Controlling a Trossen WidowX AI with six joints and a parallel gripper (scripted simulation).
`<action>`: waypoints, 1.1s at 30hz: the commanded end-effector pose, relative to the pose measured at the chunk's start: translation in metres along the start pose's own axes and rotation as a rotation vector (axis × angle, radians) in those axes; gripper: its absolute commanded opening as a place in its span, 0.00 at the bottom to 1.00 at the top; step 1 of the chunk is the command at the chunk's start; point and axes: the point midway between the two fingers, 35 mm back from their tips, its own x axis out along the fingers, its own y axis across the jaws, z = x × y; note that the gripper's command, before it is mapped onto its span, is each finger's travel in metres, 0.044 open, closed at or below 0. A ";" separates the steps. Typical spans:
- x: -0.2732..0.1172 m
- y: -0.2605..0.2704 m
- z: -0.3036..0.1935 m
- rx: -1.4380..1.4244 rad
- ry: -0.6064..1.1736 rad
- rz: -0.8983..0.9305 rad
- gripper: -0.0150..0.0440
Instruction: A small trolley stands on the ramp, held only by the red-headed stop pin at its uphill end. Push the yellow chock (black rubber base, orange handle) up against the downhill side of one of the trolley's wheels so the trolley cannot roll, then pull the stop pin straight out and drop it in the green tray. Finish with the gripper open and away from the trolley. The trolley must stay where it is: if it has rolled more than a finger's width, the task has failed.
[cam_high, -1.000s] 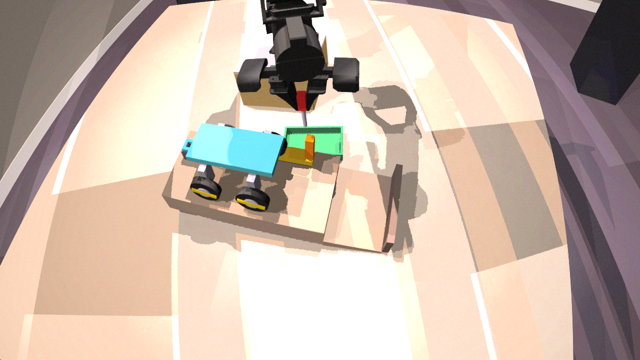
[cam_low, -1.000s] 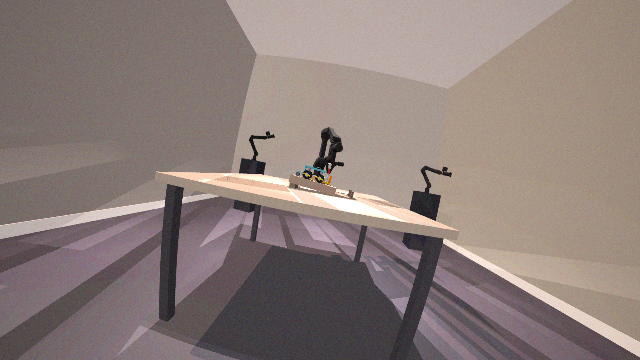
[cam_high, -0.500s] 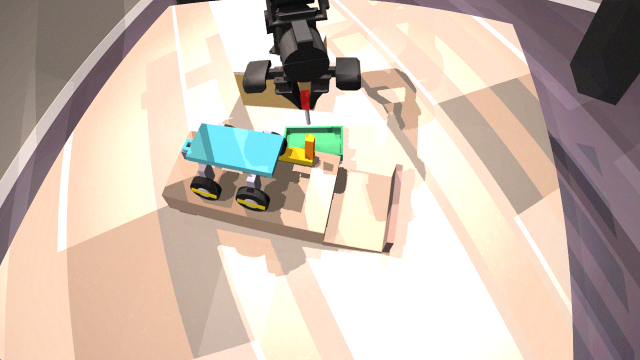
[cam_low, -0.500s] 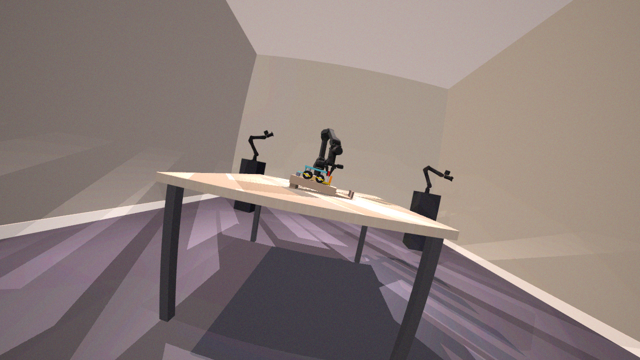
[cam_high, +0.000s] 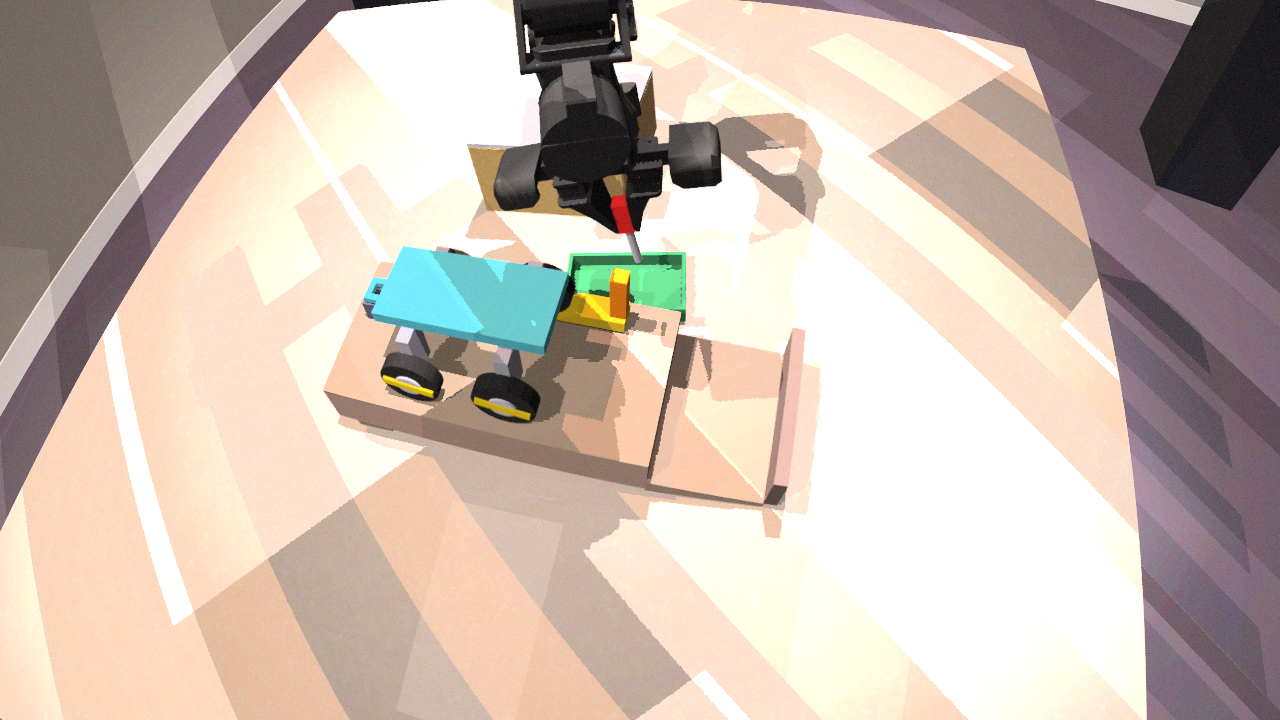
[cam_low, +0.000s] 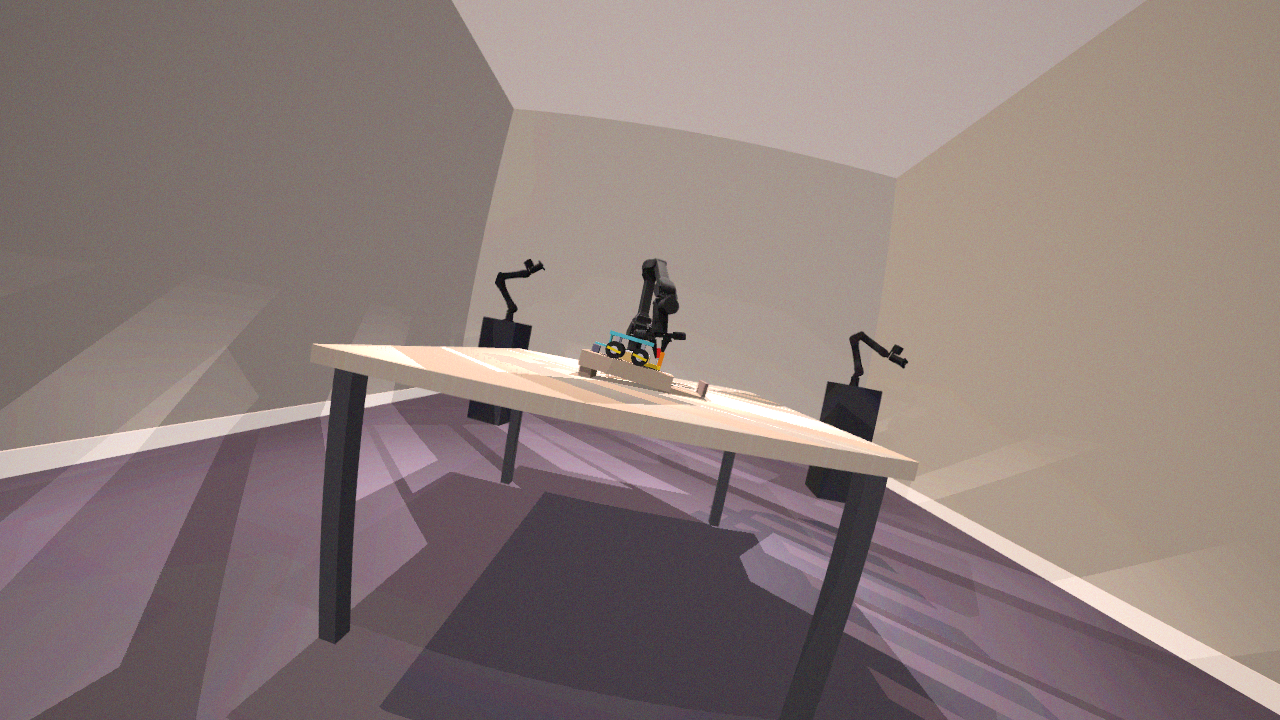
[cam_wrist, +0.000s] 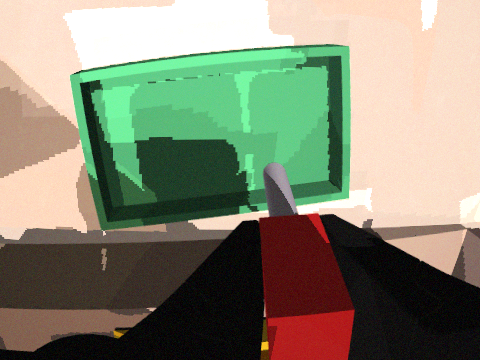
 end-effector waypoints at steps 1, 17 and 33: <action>0.014 -0.004 0.001 -0.003 -0.009 -0.039 0.25; 0.049 -0.017 0.004 -0.003 -0.010 -0.042 0.25; 0.049 -0.008 0.003 -0.003 -0.010 -0.042 0.58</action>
